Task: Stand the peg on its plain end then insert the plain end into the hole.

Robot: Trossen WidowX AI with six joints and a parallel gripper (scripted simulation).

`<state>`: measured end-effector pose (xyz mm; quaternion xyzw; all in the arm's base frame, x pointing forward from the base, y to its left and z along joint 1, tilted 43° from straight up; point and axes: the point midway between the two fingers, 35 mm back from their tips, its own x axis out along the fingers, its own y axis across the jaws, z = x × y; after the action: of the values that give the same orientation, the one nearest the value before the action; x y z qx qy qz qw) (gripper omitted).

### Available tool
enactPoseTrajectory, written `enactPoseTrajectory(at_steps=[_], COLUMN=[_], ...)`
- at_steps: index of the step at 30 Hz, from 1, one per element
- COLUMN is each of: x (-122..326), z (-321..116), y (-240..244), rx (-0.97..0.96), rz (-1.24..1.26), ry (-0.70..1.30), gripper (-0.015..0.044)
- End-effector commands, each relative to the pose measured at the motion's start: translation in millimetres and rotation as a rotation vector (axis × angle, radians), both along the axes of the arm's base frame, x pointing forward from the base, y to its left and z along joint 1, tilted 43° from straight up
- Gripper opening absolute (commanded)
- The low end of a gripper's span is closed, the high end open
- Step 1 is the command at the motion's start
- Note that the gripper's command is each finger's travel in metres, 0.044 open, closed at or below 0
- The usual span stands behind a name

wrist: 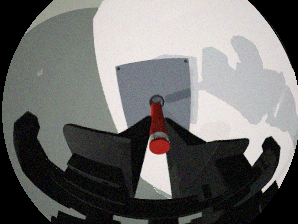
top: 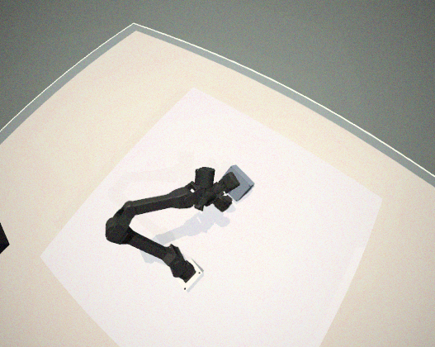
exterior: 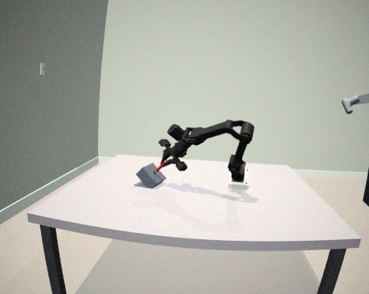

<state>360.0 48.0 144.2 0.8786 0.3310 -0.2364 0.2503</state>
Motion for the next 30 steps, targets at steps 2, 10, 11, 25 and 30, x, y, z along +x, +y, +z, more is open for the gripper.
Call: enactPoseTrajectory(at_steps=[2,10,11,25,30], x=[4.2,3.6,3.6,4.3,4.9], z=[-5.6,-3.4,-3.4,-5.7,-7.2], y=[3.2,2.6,2.6,3.4,3.9], rx=[0.001,0.0,0.0,0.0,0.0], rz=[-0.002,0.001,0.001,0.001,0.001], ry=[0.005,-0.001,-0.001,-0.001,-0.001], gripper=[0.0,0.0,0.0,0.0,0.0])
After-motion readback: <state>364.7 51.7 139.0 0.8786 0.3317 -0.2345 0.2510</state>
